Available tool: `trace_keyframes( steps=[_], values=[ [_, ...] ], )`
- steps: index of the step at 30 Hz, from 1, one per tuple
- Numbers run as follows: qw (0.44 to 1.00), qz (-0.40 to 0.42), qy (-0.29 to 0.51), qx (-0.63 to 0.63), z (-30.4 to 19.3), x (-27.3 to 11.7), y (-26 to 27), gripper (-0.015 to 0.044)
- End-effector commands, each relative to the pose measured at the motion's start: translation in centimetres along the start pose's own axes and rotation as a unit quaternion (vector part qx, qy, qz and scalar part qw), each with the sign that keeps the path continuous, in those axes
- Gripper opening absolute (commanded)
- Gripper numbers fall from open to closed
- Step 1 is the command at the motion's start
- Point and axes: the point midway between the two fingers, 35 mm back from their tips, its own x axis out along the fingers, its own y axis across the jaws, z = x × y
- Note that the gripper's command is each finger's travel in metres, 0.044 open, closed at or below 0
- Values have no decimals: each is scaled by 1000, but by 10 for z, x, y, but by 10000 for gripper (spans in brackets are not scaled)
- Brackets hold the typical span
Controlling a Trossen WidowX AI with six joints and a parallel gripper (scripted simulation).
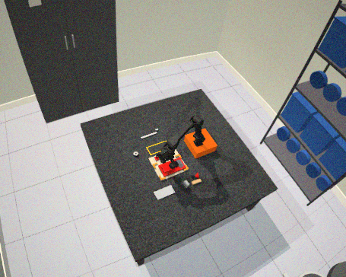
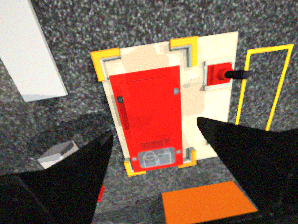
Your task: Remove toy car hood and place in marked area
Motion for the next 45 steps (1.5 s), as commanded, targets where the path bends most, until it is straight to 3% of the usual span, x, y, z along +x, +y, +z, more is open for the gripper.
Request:
trace_keyframes(
  steps=[1,45],
  values=[
    [1000,-2,2,-2,-1,6,-1,440],
    [1000,-2,2,-2,-4,44,0,440]
  ],
)
